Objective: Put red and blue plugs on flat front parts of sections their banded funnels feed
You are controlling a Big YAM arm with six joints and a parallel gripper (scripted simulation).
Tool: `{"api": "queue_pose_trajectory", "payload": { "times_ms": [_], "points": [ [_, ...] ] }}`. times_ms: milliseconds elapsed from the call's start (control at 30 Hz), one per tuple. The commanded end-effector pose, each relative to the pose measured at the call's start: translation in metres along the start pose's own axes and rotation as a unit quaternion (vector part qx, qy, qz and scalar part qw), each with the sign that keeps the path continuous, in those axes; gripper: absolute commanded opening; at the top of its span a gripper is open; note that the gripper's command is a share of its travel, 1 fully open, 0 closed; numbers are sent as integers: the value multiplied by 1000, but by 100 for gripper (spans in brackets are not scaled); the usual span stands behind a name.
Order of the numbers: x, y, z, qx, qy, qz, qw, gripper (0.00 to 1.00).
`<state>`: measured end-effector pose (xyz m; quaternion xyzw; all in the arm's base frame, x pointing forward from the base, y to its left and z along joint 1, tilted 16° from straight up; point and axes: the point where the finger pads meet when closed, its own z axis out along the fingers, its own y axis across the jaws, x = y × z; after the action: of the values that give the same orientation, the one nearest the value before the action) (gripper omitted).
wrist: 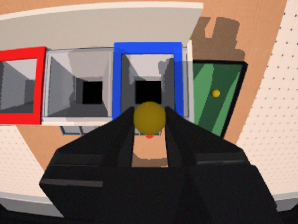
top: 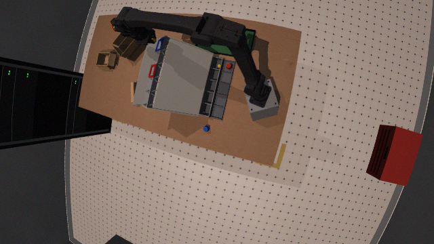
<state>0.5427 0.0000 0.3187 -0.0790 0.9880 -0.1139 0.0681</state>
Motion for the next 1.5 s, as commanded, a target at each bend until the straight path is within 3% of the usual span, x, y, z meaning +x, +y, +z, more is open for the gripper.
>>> {"api": "queue_pose_trajectory", "payload": {
  "times_ms": [0, 667, 767, 1233, 1300, 1400, 1467],
  "points": [
    [-11, 3, -28, 3, -26, 2, 1000, 0],
    [-11, 3, -27, 3, -26, 2, 1000, 0],
    [-2, 9, -5, 1, -8, -4, 1000, 0],
    [2, -6, 10, 4, -18, 4, 1000, 0],
    [-6, -9, -4, 6, -36, 8, 999, 0],
    [-6, -9, -3, 5, -35, 8, 999, 0],
    [-9, -5, 8, 4, -25, 5, 1000, 0]
  ]
}}
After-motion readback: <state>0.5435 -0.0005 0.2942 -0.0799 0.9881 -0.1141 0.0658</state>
